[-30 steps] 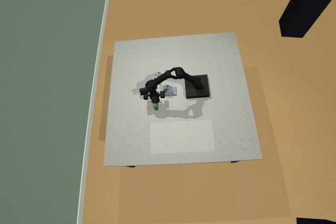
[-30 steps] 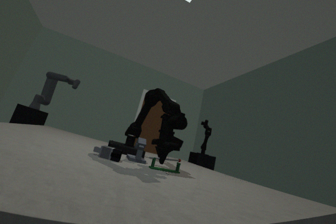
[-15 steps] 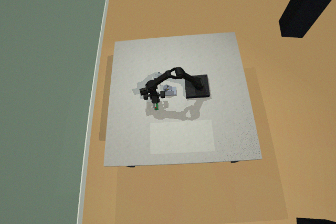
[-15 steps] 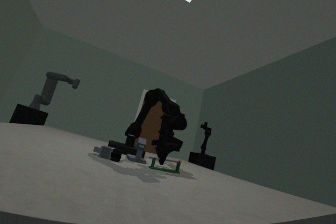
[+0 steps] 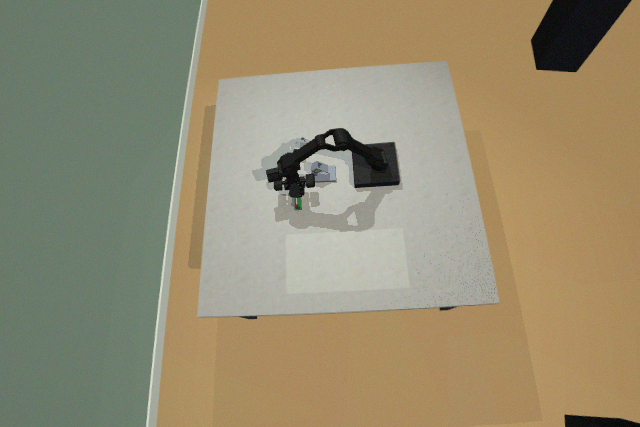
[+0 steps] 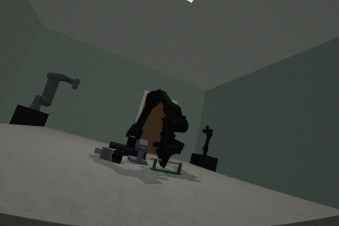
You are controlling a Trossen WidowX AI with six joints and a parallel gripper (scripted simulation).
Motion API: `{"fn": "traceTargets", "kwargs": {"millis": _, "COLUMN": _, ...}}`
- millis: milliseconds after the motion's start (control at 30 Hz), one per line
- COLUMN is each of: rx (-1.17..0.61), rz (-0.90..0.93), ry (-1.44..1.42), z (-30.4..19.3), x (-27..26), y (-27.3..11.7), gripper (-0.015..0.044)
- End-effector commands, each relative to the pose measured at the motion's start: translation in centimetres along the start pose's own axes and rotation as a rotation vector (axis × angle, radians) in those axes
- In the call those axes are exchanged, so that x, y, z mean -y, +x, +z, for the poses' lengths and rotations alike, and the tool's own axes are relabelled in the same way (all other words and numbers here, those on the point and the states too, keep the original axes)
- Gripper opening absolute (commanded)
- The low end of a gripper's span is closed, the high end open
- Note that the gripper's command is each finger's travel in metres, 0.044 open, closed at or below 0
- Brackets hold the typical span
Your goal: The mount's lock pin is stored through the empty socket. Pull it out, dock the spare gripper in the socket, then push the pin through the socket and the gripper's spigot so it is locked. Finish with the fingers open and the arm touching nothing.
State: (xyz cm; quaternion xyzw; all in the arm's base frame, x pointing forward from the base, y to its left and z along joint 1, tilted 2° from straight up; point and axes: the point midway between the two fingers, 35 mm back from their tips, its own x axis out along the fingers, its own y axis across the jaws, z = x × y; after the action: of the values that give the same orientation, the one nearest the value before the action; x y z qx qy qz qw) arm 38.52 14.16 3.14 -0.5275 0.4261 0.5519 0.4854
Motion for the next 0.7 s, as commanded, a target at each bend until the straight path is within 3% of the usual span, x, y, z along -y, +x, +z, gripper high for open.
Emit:
{"fn": "traceTargets", "kwargs": {"millis": 0, "rx": 0.0, "rz": 0.0, "ry": 0.0, "z": 0.0, "x": 0.0, "y": 0.0, "gripper": 0.021}}
{"fn": "traceTargets", "kwargs": {"millis": 300, "rx": -0.001, "rz": 0.006, "ry": 0.0, "z": 0.1, "x": -0.1, "y": -1.4, "gripper": 0.044}}
{"fn": "traceTargets", "kwargs": {"millis": 667, "rx": -0.004, "rz": 0.024, "ry": 0.0, "z": 0.3, "x": -0.4, "y": -3.7, "gripper": 0.044}}
